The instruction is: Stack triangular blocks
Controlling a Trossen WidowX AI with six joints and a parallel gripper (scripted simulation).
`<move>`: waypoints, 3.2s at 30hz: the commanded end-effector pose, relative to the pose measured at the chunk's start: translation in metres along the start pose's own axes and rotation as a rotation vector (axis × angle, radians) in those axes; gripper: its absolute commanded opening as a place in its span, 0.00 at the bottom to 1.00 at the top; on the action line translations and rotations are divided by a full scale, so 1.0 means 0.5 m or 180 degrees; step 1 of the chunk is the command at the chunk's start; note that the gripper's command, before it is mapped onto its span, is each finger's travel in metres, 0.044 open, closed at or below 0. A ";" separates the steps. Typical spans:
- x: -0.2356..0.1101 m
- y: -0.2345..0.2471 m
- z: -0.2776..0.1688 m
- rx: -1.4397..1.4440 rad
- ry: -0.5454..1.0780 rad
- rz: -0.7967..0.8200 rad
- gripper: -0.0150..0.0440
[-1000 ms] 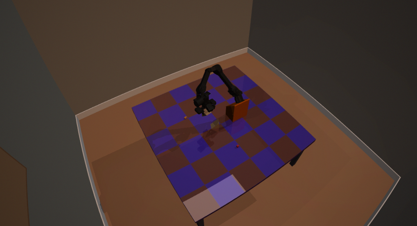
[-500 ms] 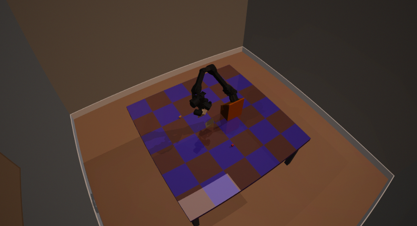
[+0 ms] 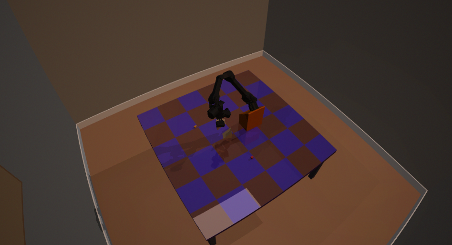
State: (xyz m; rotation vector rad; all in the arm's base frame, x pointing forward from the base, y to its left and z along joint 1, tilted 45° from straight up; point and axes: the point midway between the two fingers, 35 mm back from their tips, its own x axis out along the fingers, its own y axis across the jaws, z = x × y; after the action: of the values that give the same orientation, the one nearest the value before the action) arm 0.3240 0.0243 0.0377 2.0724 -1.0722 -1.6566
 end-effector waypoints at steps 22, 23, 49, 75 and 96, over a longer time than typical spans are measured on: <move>0.139 0.013 0.057 -0.0162 0.0034 0.0016 0.25; 0.143 0.014 0.059 -0.0162 0.0034 0.0017 0.25; 0.199 0.008 0.081 -0.0161 0.0061 0.0047 0.25; 0.216 0.007 0.087 -0.0155 0.0077 0.0053 0.25; 0.241 0.010 0.098 -0.0155 0.0076 0.0057 0.25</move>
State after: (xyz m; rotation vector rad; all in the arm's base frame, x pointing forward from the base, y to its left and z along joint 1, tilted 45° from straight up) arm 0.2860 -0.0494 -0.0597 2.0467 -1.0293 -1.6349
